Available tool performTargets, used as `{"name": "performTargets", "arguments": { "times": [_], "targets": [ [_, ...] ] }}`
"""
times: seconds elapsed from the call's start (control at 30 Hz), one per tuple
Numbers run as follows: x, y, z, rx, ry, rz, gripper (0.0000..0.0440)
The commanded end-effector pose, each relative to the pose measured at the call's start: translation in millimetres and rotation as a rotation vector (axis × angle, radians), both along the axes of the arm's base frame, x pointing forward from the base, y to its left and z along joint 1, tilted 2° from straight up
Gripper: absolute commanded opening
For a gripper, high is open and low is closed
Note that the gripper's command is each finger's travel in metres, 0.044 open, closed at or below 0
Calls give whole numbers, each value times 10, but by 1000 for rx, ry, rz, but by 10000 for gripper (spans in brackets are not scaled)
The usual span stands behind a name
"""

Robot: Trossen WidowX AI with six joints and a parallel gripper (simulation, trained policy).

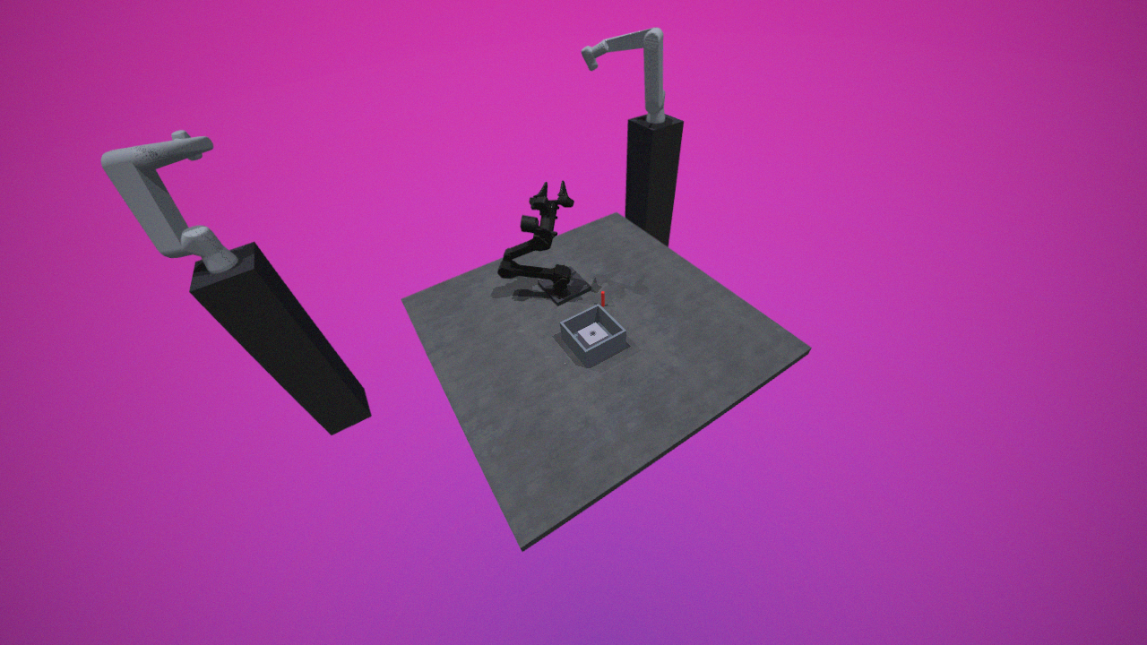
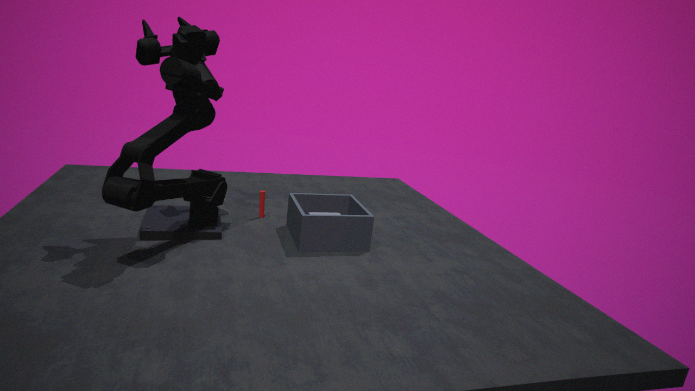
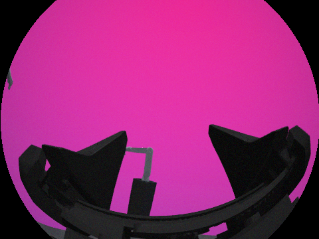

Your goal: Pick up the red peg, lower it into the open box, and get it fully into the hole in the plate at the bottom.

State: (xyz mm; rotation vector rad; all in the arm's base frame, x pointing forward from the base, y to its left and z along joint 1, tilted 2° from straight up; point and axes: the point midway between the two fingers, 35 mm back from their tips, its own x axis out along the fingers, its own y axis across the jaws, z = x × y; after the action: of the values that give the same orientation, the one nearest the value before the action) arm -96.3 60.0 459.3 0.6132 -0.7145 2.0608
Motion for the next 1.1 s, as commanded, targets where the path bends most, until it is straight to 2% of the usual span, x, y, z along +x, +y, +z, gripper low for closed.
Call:
{"name": "performTargets", "arguments": {
  "times": [0.0, 0.07, 0.6, 1.07],
  "targets": [
    [52, 24, 34, -1, 34, -7, 419],
    [163, 93, 80, -16, 100, -25, 440],
    [1175, 660, 119, -180, 590, -238, 440],
    [2078, 905, -260, -316, 987, -492, 440]
  ]
}}
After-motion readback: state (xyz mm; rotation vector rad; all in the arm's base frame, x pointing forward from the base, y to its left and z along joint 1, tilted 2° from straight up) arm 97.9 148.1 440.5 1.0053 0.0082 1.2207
